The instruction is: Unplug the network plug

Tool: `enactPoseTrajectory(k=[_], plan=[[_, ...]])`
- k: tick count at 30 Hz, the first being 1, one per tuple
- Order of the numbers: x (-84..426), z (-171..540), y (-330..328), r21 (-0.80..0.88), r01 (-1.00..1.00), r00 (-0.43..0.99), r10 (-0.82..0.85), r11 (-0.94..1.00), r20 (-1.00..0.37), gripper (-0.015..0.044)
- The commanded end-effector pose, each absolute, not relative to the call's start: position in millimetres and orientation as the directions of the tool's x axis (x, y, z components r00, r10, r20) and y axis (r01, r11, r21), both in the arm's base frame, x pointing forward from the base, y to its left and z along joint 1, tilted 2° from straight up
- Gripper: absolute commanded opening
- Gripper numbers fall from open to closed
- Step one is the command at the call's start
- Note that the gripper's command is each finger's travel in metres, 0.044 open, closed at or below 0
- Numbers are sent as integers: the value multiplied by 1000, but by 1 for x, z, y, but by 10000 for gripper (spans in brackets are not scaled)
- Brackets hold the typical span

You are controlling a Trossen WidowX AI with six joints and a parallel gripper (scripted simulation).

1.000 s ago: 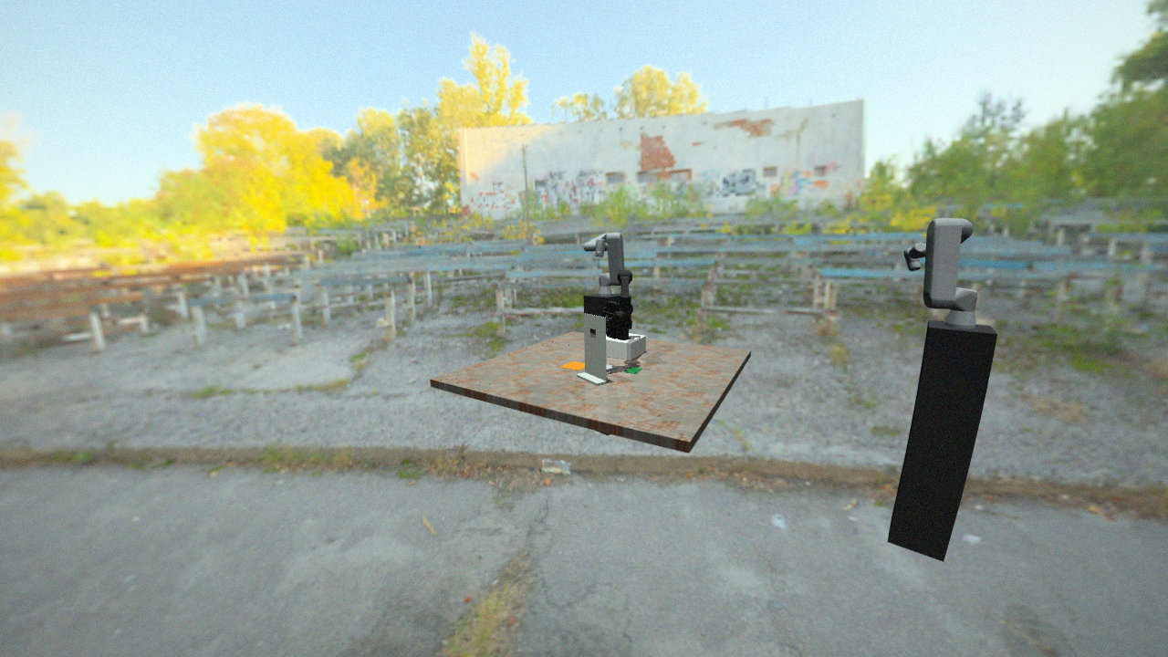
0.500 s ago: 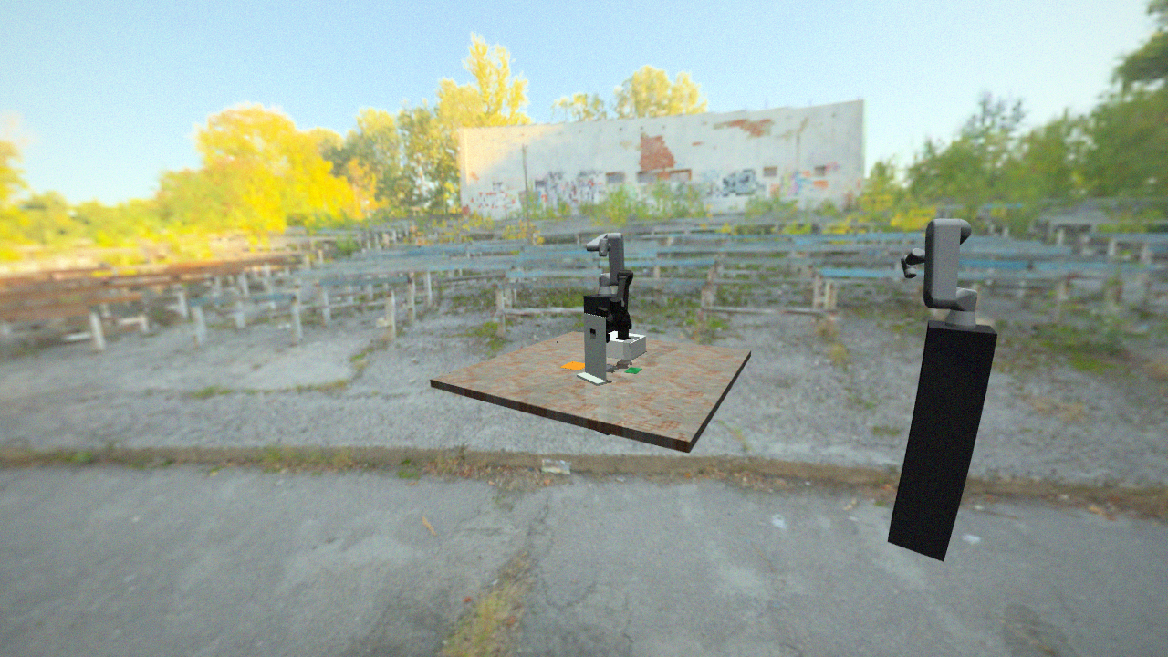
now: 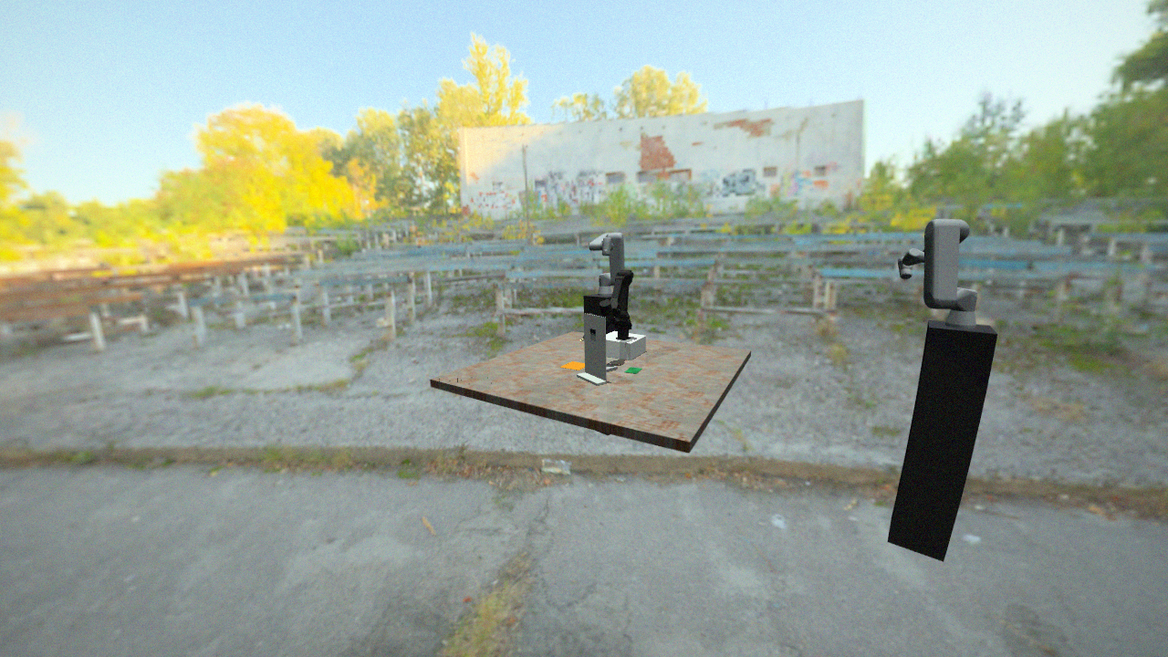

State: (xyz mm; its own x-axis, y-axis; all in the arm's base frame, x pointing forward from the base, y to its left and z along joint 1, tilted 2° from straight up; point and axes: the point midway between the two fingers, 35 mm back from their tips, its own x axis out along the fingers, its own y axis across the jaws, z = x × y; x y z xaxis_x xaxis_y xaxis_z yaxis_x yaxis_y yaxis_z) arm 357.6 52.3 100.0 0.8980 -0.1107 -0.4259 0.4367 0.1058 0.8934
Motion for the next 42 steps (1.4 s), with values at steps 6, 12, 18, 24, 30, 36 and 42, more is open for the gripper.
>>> enactPoseTrajectory(k=[6, 12, 18, 24, 30, 36, 42], plan=[[359, 79, 24, 842, 534, 843, -129, 81, -522, 0], [356, 66, 6, 804, 593, 801, -135, 50, -583, 0], [352, 53, -11, 762, 647, 756, -136, 11, -640, 0], [345, 41, -27, 717, 697, 708, -130, -31, -694, 0], [337, 29, -43, 669, 739, 659, -117, -82, -743, 0], [328, 19, -57, 619, 772, 612, -97, -145, -785, 0], [322, 14, -65, 589, 787, 585, -82, -183, -807, 0]])
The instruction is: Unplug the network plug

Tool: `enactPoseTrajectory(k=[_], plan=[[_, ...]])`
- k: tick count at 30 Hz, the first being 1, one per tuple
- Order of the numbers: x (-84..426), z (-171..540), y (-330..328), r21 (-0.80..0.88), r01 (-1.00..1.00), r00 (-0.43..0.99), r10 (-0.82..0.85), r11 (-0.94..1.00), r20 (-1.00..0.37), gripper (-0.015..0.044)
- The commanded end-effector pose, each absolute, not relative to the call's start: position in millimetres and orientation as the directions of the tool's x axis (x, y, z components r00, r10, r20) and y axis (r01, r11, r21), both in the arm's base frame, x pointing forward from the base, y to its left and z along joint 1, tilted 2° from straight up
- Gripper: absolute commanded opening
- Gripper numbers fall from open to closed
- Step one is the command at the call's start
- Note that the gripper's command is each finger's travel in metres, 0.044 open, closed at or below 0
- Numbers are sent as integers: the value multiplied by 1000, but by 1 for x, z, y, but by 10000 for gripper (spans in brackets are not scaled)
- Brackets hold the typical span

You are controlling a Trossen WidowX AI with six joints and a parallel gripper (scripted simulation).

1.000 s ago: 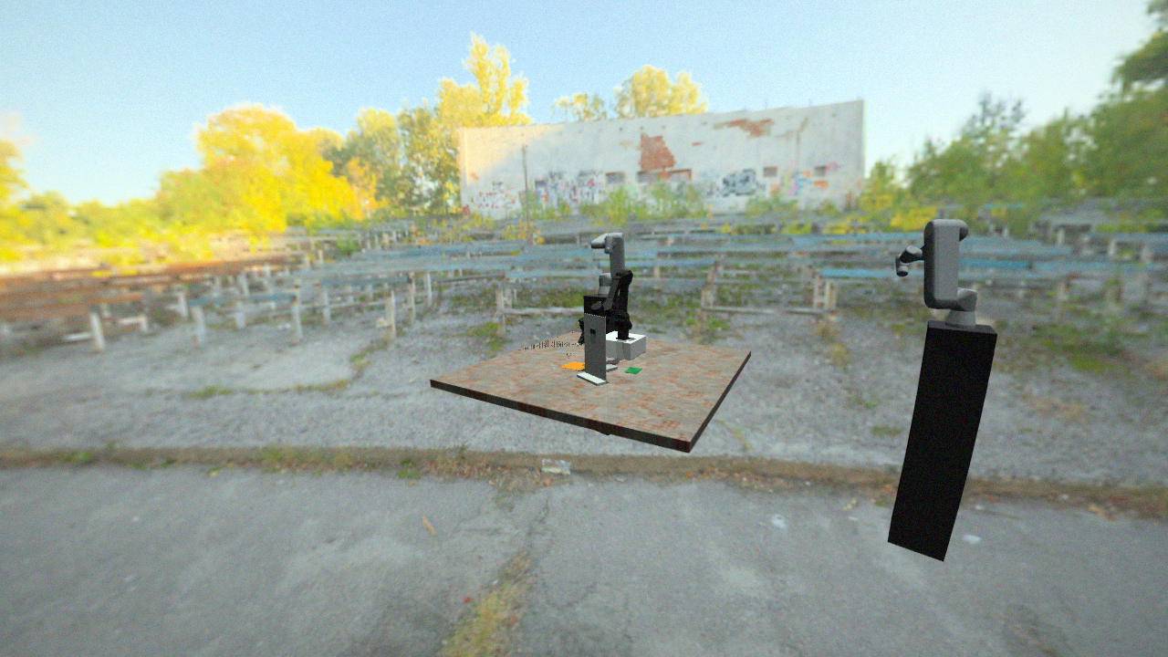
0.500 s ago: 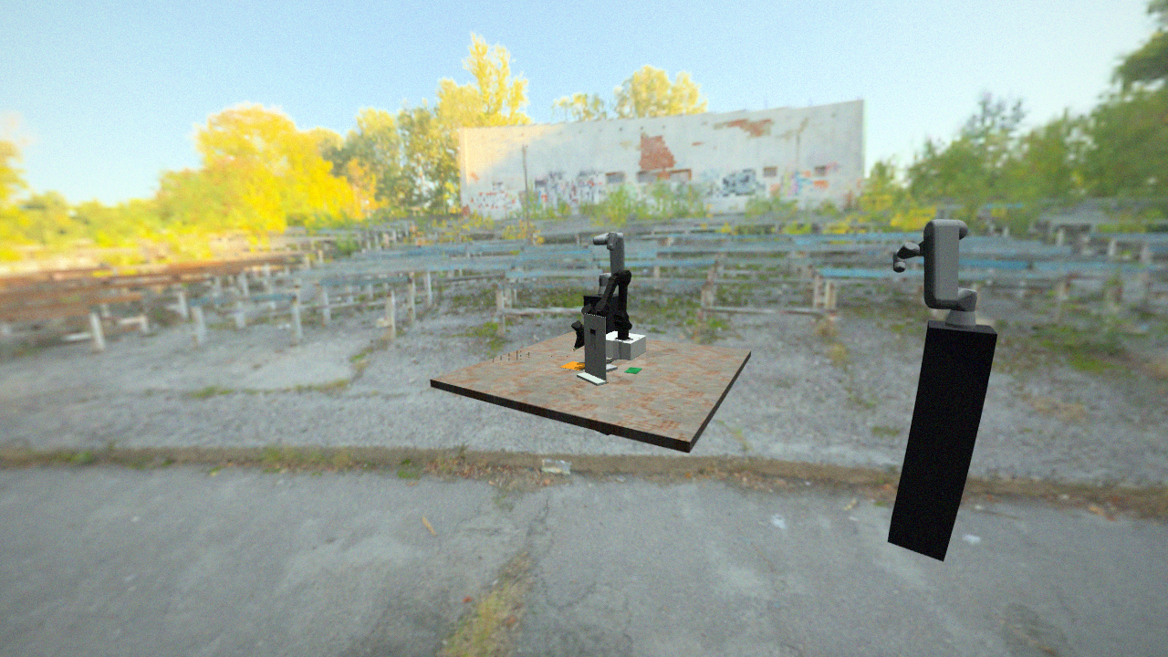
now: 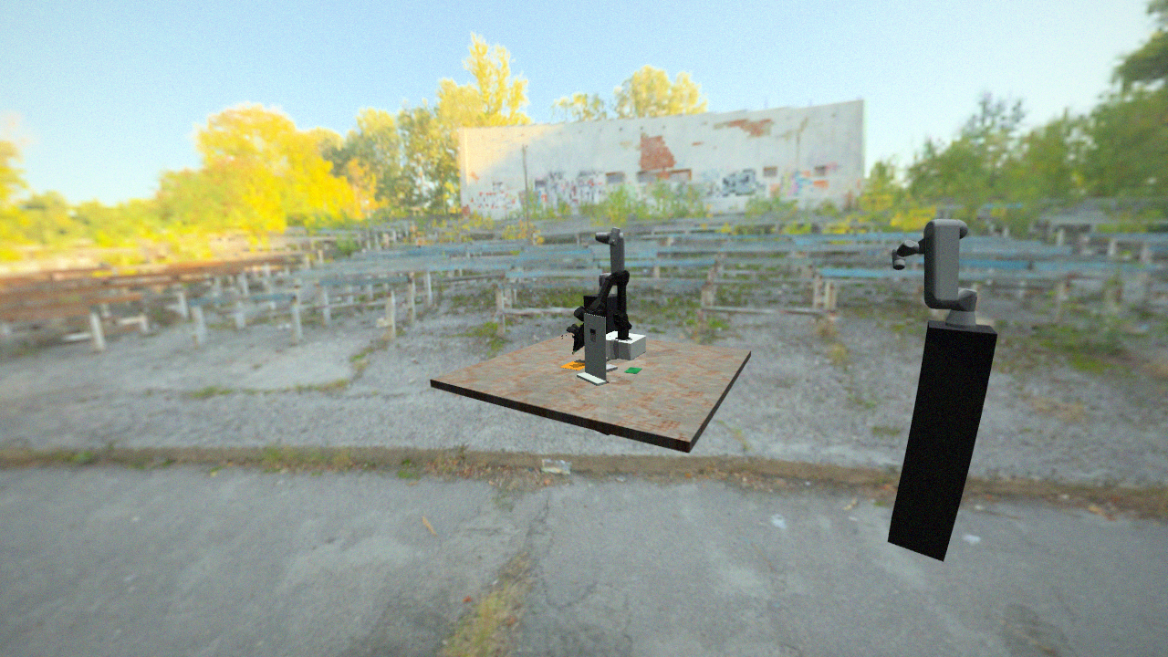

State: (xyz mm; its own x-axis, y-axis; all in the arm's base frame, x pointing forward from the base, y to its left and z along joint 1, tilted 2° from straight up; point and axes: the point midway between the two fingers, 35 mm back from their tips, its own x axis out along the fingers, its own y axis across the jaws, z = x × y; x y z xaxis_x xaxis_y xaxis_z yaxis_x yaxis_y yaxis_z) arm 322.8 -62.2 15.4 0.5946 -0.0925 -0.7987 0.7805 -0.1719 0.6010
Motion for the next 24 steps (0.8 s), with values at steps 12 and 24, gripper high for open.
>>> enactPoseTrajectory(k=[12, 24], plan=[[323, 2, -65, 589, 787, 585, -82, -183, -807, 0], [324, -11, -65, 589, 787, 585, -82, -183, -807, 0]])
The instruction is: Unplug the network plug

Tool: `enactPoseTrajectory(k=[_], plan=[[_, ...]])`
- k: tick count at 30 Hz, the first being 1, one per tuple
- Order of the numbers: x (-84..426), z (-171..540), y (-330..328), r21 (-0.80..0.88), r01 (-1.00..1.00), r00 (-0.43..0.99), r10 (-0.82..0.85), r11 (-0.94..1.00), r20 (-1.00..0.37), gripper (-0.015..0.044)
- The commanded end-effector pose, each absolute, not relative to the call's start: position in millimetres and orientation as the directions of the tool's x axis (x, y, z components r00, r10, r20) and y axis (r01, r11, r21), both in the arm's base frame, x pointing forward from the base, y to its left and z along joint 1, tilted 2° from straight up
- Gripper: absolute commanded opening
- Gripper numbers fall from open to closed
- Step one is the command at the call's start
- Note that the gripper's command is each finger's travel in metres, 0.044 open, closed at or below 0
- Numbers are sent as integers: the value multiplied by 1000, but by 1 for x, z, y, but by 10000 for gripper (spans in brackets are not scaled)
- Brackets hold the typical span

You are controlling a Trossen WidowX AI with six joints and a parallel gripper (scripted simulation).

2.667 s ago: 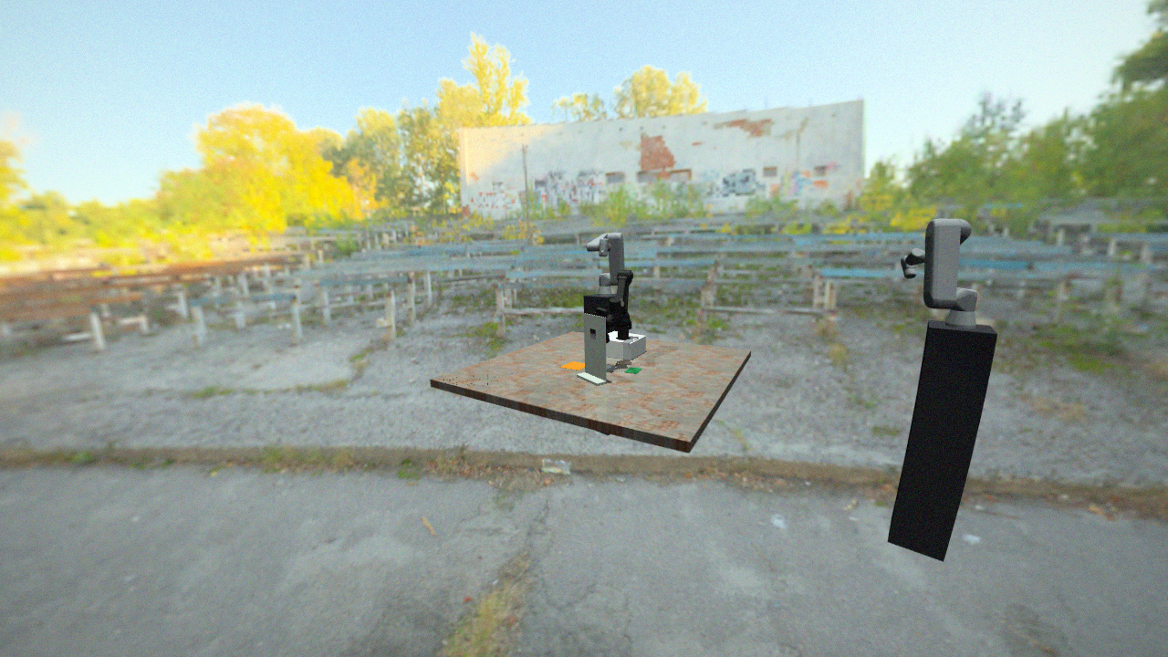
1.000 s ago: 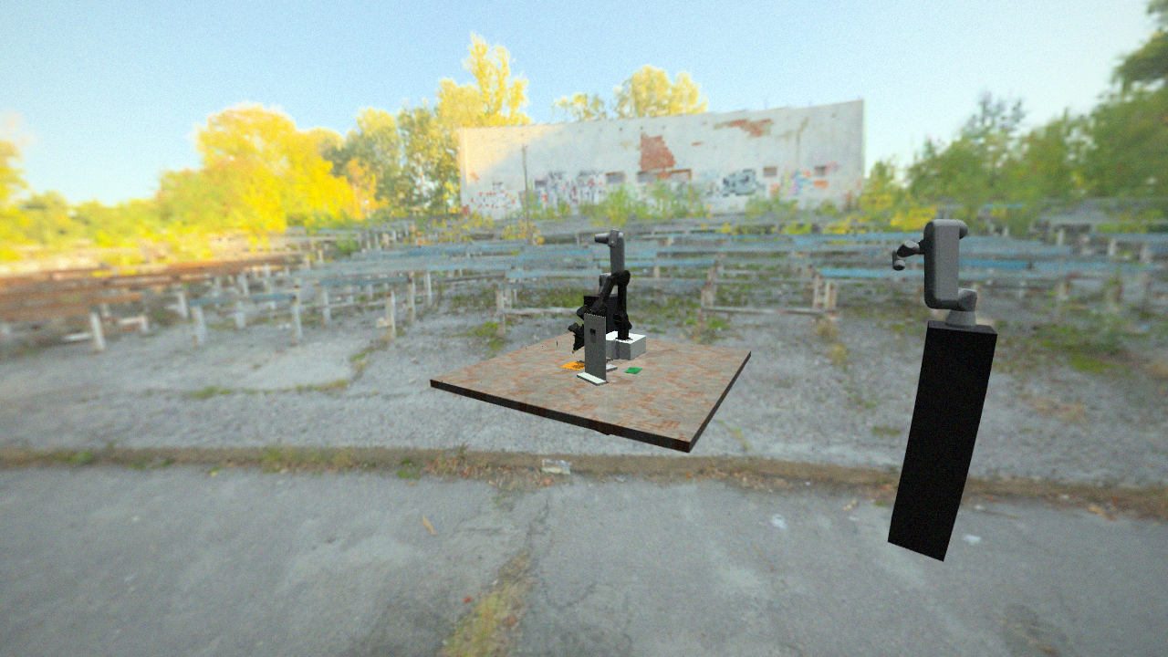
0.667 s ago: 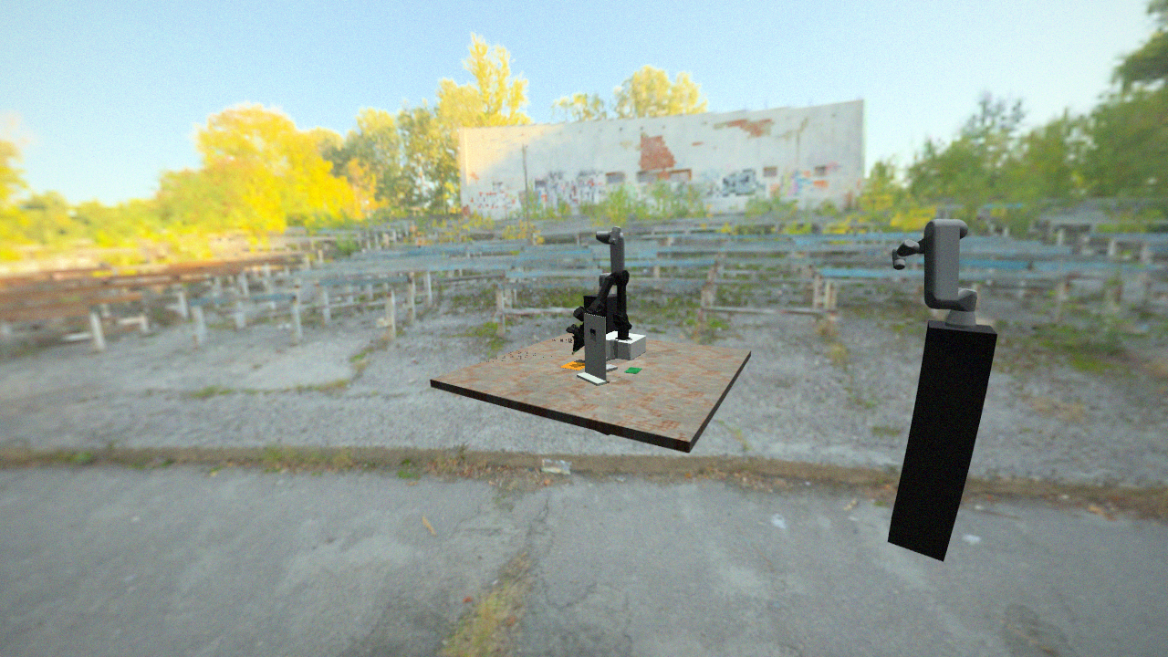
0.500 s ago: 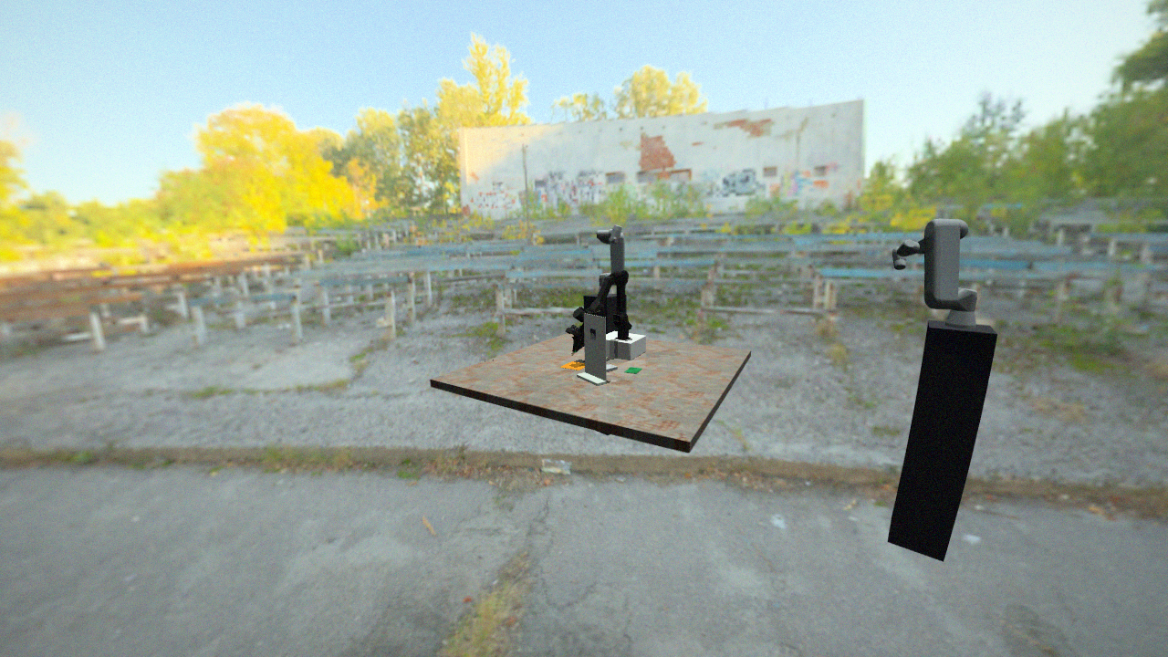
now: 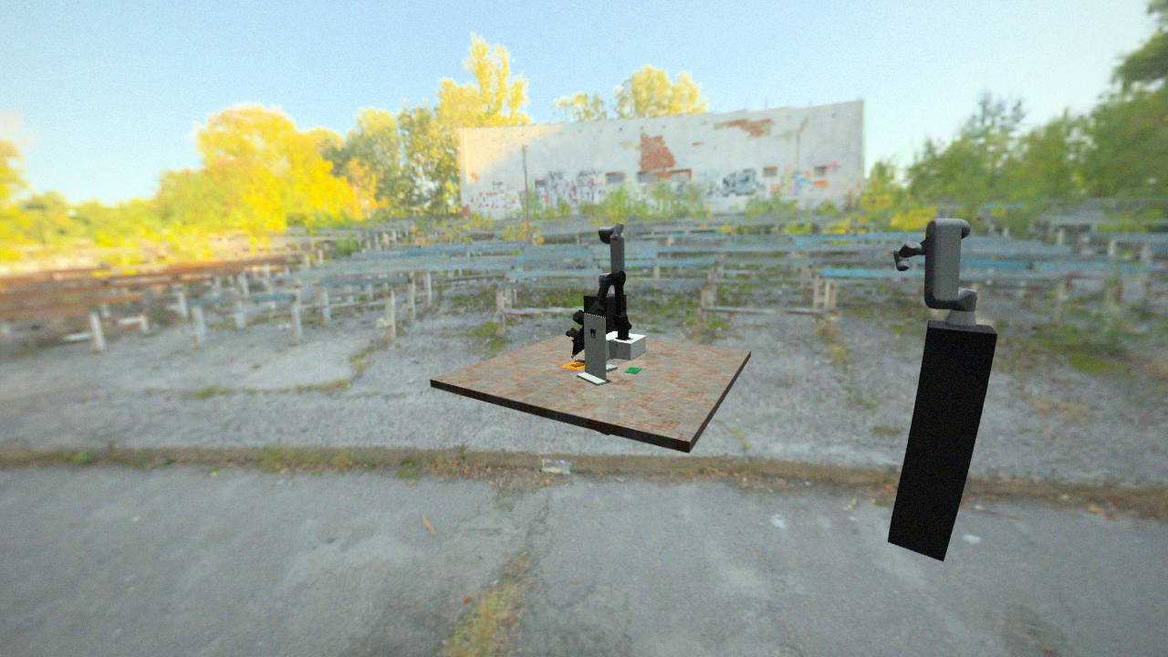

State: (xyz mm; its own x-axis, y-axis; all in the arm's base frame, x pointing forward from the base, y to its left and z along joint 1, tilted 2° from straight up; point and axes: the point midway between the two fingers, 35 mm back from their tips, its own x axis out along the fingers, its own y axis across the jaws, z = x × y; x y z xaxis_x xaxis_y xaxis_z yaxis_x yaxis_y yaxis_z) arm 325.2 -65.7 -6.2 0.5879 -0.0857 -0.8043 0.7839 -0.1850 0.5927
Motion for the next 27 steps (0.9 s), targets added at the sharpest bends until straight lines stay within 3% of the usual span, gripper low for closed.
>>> enactPoseTrajectory(k=[1, 27], plan=[[324, -12, -65, 589, 787, 585, -82, -183, -807, 0], [323, -40, -63, 588, 788, 584, -82, -184, -808, 0]])
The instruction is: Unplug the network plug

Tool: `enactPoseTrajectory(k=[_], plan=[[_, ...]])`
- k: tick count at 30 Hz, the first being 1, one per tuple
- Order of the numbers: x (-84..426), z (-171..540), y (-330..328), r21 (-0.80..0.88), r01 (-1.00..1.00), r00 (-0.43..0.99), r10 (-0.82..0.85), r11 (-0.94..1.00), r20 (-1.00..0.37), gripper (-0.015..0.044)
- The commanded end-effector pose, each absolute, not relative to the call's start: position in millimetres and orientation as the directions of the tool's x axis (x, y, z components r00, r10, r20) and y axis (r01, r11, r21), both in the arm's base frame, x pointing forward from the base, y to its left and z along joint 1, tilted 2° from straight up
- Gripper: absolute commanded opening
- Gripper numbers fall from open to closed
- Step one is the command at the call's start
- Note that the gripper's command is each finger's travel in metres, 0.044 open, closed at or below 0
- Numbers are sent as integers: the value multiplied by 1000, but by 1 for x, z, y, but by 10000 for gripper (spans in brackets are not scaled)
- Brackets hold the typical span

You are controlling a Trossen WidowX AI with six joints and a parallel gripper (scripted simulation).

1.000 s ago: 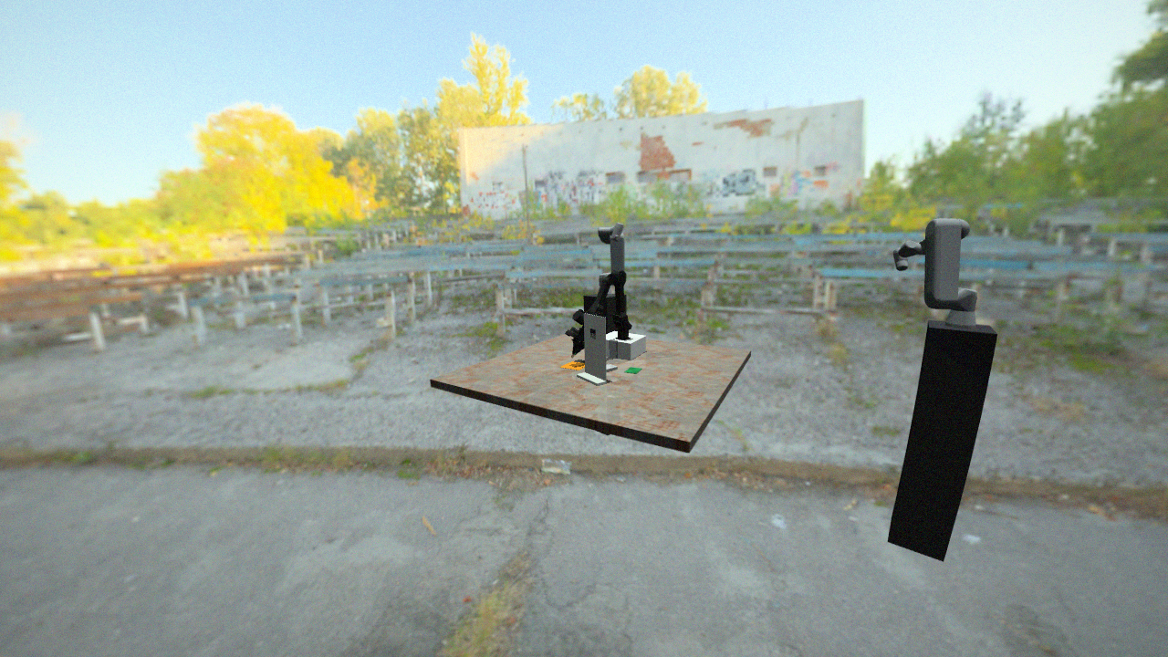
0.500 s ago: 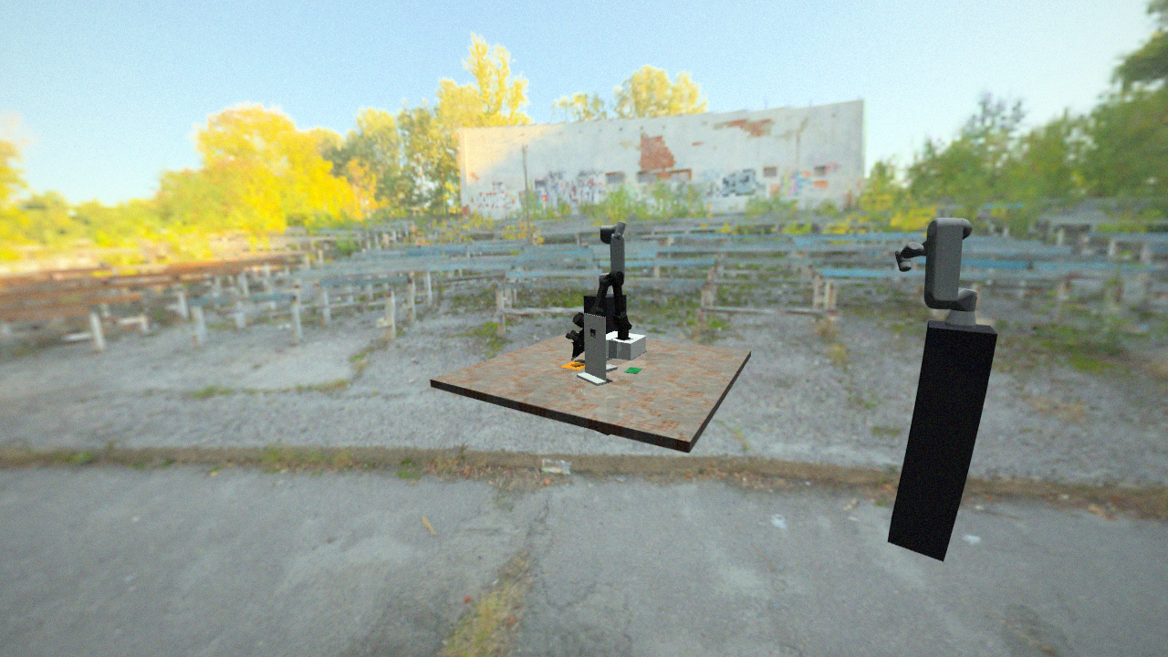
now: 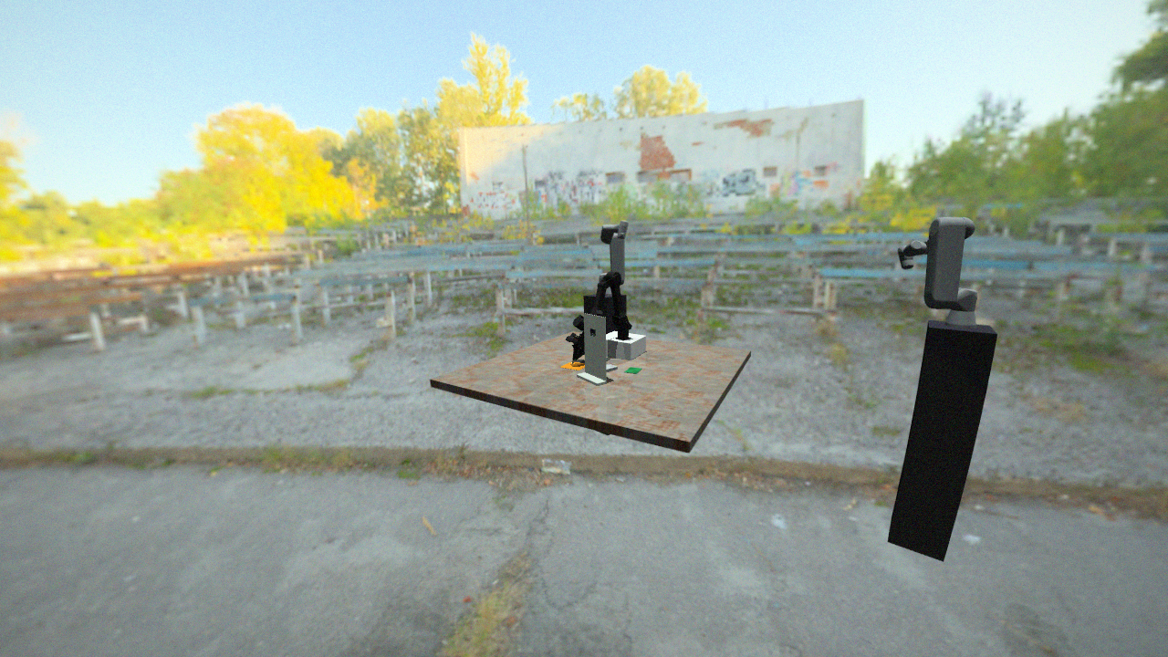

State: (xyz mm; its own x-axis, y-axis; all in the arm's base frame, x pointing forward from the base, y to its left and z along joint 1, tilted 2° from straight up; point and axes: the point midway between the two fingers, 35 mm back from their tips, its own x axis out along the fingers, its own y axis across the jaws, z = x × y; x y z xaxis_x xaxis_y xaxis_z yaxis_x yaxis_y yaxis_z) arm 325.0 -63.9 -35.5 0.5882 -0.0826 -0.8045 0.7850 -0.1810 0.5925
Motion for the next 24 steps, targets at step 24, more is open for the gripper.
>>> enactPoseTrajectory(k=[24], plan=[[324, -49, -62, 590, 788, 586, -80, -179, -807, 0]])
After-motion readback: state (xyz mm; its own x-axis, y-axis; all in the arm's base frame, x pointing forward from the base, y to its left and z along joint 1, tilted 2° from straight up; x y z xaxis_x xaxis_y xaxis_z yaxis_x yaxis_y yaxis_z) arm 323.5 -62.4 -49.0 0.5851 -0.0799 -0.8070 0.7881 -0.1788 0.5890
